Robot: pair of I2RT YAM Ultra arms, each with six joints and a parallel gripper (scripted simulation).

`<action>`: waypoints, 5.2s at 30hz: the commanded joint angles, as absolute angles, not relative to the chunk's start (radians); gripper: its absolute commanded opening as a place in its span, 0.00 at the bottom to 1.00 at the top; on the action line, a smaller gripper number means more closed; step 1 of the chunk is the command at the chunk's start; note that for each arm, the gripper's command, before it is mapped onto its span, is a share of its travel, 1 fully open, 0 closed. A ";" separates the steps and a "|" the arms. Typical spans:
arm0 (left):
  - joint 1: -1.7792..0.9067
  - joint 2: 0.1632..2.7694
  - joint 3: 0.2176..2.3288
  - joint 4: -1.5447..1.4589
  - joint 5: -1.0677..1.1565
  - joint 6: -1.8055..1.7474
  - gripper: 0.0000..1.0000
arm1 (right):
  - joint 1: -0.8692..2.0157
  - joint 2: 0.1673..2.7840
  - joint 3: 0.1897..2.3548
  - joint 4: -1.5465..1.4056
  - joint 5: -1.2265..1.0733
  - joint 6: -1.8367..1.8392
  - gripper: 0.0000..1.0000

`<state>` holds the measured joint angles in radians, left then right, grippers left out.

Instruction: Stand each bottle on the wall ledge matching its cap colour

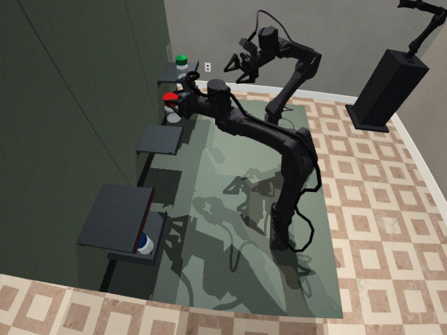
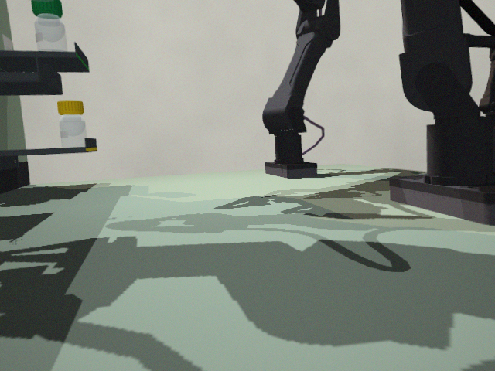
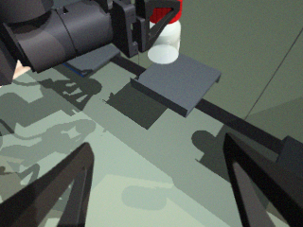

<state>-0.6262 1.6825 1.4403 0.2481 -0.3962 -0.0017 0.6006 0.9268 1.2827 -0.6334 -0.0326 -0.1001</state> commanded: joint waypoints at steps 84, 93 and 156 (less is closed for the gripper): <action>0.670 1.454 1.438 -0.066 0.873 0.120 0.49 | 0.608 0.919 1.310 -0.638 -0.024 -0.101 0.87; 0.688 1.472 1.466 -0.043 0.821 0.088 0.49 | 0.608 0.919 1.310 -0.638 -0.024 -0.101 0.87; 0.462 1.441 1.462 0.025 0.245 0.015 0.49 | 0.608 0.919 1.310 -0.638 -0.024 -0.101 0.87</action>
<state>0.4744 1.4303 1.4071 -0.0608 0.2630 0.0090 0.6006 0.9268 1.2827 -0.6334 -0.0326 -0.1001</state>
